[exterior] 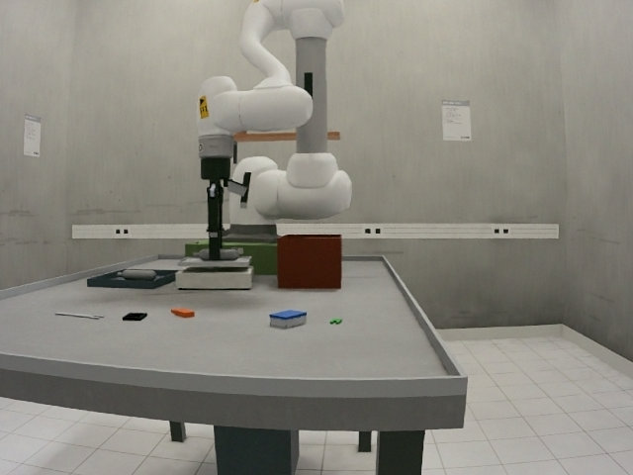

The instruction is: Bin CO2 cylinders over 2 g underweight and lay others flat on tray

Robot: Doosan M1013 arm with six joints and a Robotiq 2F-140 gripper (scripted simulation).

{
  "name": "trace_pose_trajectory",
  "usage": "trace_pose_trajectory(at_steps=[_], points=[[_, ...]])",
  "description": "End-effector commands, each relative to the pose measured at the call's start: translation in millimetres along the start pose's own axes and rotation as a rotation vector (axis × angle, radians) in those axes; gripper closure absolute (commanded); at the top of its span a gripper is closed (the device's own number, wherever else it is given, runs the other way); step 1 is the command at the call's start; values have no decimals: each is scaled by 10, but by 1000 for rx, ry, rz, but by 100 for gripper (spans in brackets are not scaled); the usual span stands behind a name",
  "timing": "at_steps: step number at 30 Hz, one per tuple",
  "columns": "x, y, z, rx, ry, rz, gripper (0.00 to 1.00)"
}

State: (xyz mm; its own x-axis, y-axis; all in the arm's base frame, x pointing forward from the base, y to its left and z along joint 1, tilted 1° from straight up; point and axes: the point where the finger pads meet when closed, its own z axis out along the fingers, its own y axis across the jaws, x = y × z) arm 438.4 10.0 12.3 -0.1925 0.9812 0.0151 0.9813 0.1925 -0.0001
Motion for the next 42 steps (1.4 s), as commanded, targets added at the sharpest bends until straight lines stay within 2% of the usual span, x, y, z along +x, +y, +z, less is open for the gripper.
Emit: trace_pose_trajectory(at_steps=[1, 16, 21, 26, 28, 35, 38, 42], points=[[0, 5, -5, -1, 0, 0, 61], [0, 5, -57, -1, 0, 0, 61], [0, 5, -249, -1, 0, 0, 61], [0, 5, -555, -1, 0, 0, 61], [0, 5, -555, -1, 0, 0, 61], [0, 5, -958, -1, 0, 0, 61], [0, 5, -1041, -1, 0, 0, 61], [0, 5, -1065, -1, 0, 0, 61]])
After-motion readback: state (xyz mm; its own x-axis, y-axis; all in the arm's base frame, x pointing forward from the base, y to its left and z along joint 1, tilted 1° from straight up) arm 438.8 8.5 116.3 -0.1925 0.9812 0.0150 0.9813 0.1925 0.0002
